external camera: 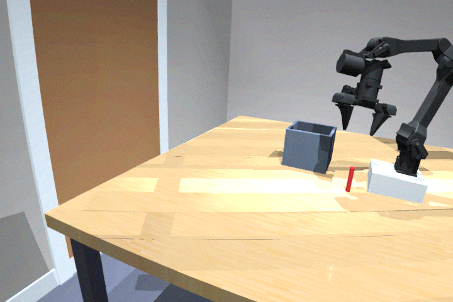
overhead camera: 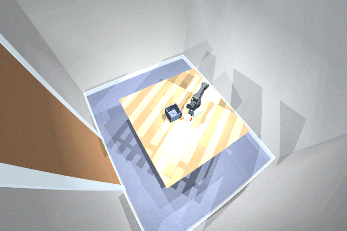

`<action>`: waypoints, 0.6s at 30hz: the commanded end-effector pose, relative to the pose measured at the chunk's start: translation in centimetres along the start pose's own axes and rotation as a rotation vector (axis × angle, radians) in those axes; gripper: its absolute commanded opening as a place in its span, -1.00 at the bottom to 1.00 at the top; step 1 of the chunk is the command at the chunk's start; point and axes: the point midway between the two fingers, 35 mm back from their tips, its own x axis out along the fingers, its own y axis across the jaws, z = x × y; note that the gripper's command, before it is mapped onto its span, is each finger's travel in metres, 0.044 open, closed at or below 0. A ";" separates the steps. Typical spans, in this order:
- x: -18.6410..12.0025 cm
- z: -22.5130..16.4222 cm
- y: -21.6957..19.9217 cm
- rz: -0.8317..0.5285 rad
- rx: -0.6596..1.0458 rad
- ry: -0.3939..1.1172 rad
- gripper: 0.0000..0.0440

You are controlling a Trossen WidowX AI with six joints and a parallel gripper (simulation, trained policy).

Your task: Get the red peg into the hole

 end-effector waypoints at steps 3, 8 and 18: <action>1.8 -0.5 -0.8 -0.083 0.089 0.005 1.00; 3.3 -0.8 -1.4 -0.138 0.152 -0.012 1.00; 6.9 -0.2 -2.3 -0.208 0.223 -0.067 1.00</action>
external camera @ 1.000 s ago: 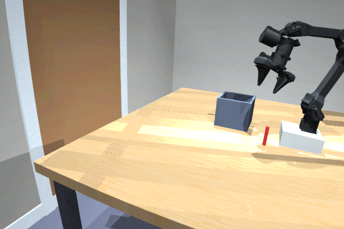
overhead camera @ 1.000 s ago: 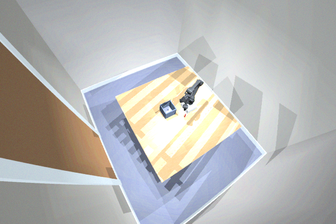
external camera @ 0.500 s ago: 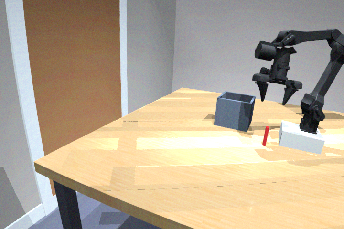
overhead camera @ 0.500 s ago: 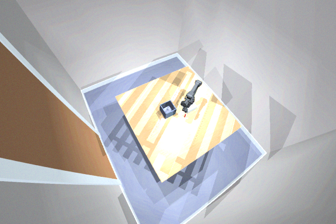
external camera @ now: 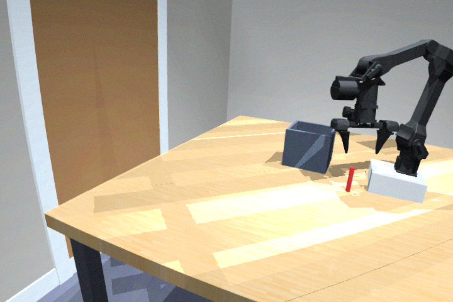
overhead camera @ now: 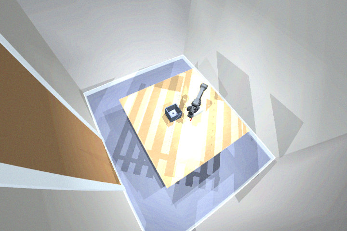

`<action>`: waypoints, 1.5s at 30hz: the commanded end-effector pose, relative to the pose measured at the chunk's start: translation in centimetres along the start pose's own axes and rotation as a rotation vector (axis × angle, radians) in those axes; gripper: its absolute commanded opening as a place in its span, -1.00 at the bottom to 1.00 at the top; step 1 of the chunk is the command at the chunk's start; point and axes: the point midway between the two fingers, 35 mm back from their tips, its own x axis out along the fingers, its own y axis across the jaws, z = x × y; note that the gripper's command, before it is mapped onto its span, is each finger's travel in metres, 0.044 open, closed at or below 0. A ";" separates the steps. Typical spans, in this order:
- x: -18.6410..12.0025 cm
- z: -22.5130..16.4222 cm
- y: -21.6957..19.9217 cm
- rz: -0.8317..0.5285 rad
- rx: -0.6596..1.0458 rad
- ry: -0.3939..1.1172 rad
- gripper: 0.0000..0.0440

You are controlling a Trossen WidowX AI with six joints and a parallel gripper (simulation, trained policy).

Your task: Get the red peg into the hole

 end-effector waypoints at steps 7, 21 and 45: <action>3.4 0.8 0.2 -0.035 0.045 -0.052 0.98; 7.6 1.7 0.4 -0.028 0.098 -0.095 0.85; 9.7 0.7 3.4 0.055 0.067 -0.058 -0.98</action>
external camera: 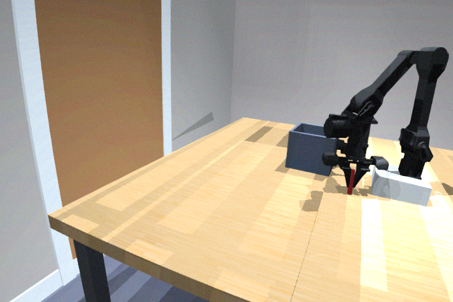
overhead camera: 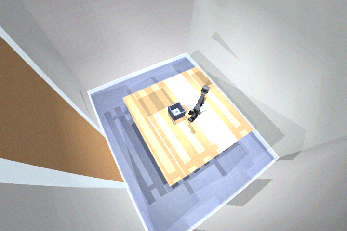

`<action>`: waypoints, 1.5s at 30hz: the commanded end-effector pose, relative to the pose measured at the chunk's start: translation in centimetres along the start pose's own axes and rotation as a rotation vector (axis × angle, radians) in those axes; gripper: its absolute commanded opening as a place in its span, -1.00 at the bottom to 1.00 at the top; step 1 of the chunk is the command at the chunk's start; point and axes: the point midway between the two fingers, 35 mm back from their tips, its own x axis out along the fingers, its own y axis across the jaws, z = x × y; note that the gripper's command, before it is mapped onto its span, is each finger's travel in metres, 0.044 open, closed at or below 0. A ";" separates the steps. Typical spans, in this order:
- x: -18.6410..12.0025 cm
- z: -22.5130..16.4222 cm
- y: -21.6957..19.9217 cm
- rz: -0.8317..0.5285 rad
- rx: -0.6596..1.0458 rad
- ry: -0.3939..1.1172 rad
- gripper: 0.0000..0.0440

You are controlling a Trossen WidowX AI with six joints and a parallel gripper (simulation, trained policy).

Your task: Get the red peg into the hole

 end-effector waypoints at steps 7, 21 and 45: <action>-2.2 -0.5 1.5 0.081 0.027 0.040 -1.00; -7.6 -0.5 4.2 0.234 0.029 0.077 -1.00; -16.2 6.2 6.4 0.362 0.029 -0.039 -1.00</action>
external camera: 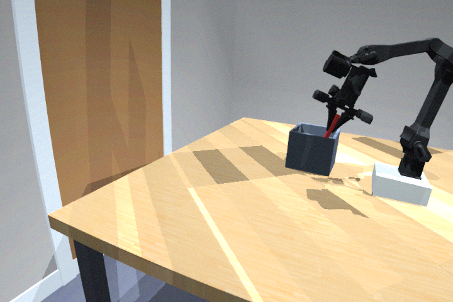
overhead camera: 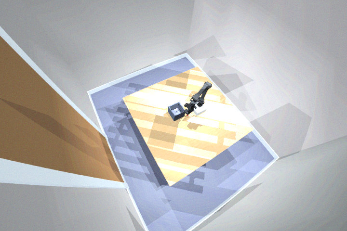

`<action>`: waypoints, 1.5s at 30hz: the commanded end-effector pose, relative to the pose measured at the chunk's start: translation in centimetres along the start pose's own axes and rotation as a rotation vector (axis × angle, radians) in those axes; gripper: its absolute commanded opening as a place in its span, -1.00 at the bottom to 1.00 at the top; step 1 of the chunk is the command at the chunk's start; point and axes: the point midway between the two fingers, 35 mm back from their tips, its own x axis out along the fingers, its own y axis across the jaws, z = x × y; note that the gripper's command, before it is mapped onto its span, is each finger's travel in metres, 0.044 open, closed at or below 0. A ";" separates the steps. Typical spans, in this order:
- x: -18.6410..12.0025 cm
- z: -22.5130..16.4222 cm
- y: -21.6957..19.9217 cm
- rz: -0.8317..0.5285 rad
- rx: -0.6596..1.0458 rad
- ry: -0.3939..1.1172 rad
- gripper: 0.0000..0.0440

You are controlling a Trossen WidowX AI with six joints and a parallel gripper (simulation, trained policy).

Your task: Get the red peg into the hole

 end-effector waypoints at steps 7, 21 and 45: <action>-0.8 3.3 0.1 -0.011 0.015 -0.059 -1.00; -0.6 7.4 -0.4 -0.070 0.042 -0.103 -1.00; 1.9 12.5 -0.6 -0.151 0.053 -0.096 -1.00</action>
